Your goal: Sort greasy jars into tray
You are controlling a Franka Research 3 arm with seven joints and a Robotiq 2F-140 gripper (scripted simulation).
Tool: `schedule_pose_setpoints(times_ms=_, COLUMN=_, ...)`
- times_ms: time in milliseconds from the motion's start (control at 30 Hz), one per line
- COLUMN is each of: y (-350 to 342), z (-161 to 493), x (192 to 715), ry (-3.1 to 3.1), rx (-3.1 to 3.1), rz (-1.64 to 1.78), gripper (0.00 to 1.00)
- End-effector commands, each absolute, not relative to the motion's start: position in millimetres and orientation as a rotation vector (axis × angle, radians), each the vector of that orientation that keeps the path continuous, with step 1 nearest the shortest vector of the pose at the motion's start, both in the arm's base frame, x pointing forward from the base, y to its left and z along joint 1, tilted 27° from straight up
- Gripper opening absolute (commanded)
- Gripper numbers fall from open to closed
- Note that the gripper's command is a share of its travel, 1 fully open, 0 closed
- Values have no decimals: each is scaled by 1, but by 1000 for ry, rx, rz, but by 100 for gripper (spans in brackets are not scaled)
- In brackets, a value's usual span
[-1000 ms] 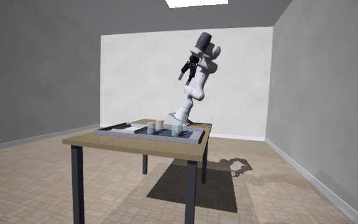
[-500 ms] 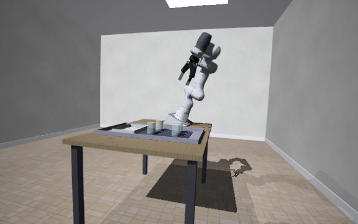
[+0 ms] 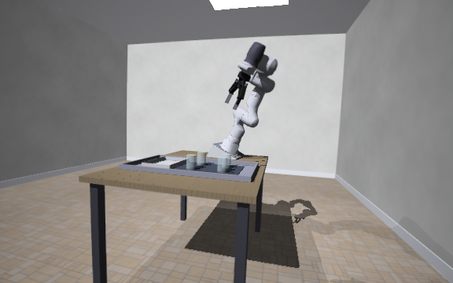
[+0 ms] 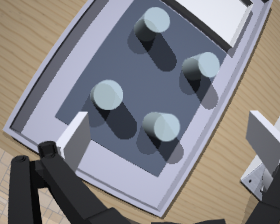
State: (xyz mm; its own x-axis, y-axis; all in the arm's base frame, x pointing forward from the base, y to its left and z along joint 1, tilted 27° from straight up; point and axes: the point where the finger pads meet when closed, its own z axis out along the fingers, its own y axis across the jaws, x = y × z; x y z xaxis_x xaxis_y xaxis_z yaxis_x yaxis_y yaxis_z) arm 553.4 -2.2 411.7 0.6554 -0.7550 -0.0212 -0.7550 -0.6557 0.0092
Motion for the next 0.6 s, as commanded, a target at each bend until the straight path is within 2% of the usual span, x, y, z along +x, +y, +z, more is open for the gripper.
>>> schedule_pose_setpoints(times_ms=0, y=-3, z=410, x=552, ry=1414, rx=-2802, rz=50, gripper=100)
schedule_pose_setpoints(times_ms=567, y=-8, z=381, x=548, ry=1648, rx=-2661, rz=152, gripper=100)
